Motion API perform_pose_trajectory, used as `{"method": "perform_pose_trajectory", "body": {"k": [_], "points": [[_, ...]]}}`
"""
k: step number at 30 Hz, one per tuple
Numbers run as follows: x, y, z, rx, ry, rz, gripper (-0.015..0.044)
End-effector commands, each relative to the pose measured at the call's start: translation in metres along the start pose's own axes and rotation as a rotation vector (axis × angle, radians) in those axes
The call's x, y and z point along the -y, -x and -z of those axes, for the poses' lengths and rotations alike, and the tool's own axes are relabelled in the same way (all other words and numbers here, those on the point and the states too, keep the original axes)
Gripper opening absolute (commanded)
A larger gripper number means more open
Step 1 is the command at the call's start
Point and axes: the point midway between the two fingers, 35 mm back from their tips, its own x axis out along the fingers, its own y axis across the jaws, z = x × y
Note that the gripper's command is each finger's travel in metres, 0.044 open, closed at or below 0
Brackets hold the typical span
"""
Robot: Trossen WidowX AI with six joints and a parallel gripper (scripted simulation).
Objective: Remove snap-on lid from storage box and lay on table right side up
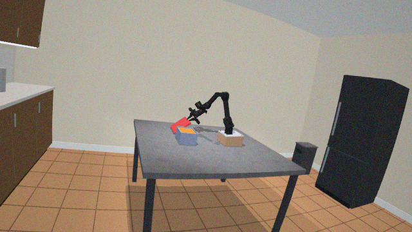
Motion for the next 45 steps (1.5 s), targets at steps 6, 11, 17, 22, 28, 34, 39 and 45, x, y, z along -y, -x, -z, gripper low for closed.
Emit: {"method": "perform_pose_trajectory", "body": {"k": [6,11,17,22,28,34,39,45], "points": [[0.008,-0.006,0.001,-0.001,-0.003,0.004,0.0],[0.011,-0.009,0.001,-0.001,-0.003,0.004,0.0],[0.015,-0.012,0.001,-0.001,-0.003,0.004,0.0],[0.018,-0.014,0.001,-0.001,-0.003,0.004,0.0],[0.022,-0.017,0.001,-0.001,-0.003,0.004,0.0],[0.025,-0.021,0.001,-0.001,-0.003,0.004,0.0],[0.028,-0.023,0.001,-0.001,-0.003,0.004,0.0],[0.032,-0.026,0.001,-0.001,-0.003,0.004,0.0]]}}
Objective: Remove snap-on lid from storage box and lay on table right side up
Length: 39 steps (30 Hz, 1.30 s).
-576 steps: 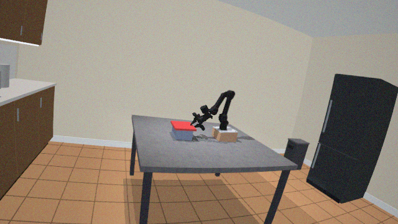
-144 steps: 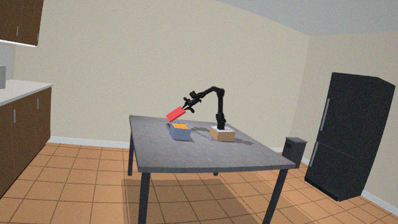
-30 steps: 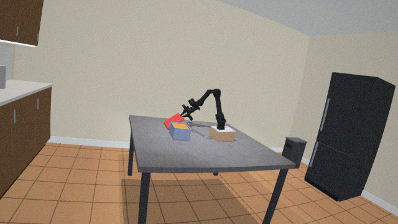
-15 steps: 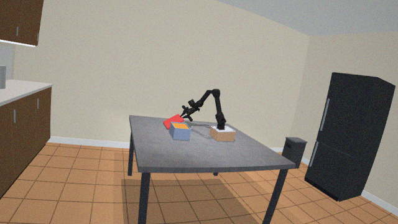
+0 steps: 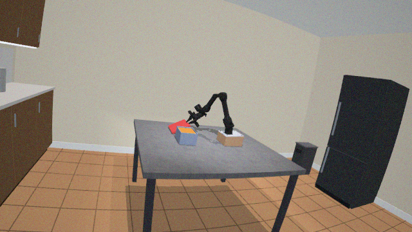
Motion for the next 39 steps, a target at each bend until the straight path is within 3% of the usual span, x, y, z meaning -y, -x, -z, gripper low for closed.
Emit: {"method": "perform_pose_trajectory", "body": {"k": [1,29,39], "points": [[0.009,-0.006,0.003,-0.004,-0.01,0.017,0.0],[0.027,-0.02,0.003,-0.004,-0.011,0.017,0.0],[0.019,-0.016,0.002,-0.004,-0.01,0.016,0.0262]]}}
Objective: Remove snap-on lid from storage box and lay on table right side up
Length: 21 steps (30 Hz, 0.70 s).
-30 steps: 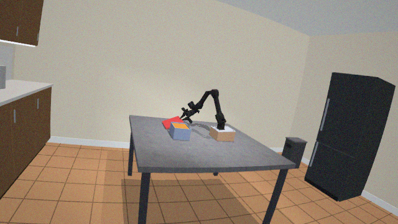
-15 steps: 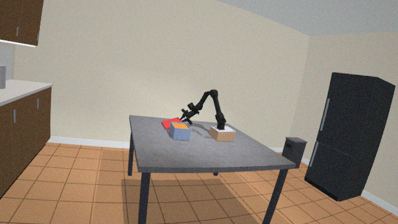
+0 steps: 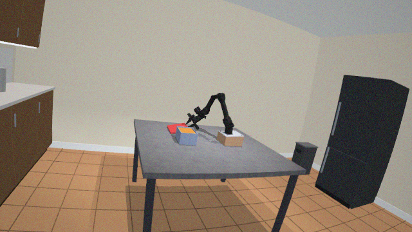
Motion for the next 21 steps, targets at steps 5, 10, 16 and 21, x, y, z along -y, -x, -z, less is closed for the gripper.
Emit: {"method": "perform_pose_trajectory", "body": {"k": [5,10,16,21], "points": [[0.003,0.004,0.0,0.002,0.0,-0.001,0.0354],[0.01,0.011,0.0,0.002,0.0,0.0,0.044],[0.018,0.021,0.0,0.002,0.0,0.002,0.044],[0.024,0.028,0.0,0.002,0.0,0.002,0.044]]}}
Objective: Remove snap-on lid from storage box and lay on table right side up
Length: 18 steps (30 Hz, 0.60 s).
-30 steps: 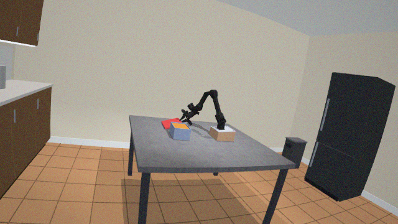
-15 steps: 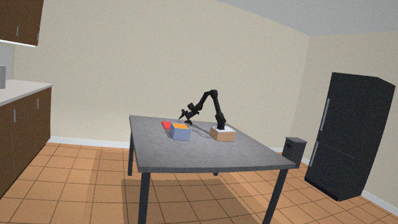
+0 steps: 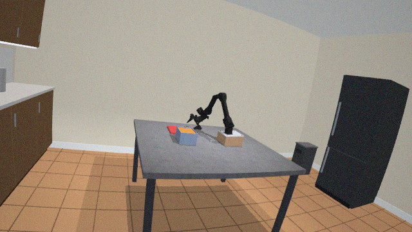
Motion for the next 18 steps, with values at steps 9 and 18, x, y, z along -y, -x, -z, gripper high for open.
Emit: {"method": "perform_pose_trajectory", "body": {"k": [9,18], "points": [[0.016,0.021,0.0,-0.001,0.004,-0.002,0.044],[0.024,0.03,0.0,-0.001,0.004,-0.001,0.044]]}}
